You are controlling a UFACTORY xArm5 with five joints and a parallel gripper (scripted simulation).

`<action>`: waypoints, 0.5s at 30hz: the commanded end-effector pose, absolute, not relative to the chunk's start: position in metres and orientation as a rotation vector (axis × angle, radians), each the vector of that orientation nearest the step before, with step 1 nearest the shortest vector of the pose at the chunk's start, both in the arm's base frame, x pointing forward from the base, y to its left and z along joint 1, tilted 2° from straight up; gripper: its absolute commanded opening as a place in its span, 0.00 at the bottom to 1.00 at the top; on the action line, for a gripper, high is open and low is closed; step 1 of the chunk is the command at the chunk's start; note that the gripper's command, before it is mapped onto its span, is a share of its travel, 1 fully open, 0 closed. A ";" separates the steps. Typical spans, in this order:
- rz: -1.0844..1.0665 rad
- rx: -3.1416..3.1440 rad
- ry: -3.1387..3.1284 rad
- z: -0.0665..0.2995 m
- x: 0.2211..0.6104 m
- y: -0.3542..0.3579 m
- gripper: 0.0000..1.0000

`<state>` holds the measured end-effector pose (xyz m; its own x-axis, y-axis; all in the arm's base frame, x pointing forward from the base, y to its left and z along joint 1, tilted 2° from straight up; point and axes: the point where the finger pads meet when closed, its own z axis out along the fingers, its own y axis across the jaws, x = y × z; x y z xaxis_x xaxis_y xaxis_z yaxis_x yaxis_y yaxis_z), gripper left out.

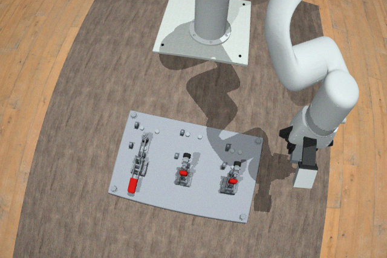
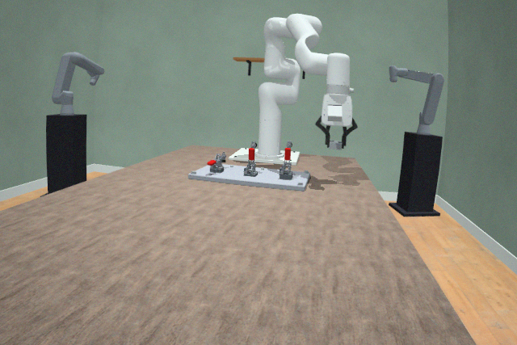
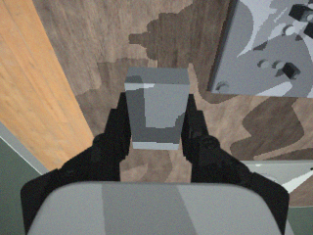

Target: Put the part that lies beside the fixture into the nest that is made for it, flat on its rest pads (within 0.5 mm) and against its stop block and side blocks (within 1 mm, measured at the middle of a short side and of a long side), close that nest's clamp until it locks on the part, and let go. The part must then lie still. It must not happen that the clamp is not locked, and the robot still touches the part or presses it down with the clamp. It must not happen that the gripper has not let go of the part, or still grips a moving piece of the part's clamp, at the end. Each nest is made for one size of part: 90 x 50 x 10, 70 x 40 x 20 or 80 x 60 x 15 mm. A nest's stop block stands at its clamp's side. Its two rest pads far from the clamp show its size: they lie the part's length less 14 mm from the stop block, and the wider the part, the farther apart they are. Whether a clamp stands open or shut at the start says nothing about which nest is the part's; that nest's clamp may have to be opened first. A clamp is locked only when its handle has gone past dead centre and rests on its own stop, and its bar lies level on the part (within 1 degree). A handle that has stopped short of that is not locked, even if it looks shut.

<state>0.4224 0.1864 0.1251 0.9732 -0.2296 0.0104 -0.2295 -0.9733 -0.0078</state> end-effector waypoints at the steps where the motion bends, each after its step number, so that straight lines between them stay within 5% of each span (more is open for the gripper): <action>1: -0.023 -3.112 0.362 0.124 0.425 0.187 0.00; 15: -0.024 -3.112 0.362 0.113 0.429 0.186 0.00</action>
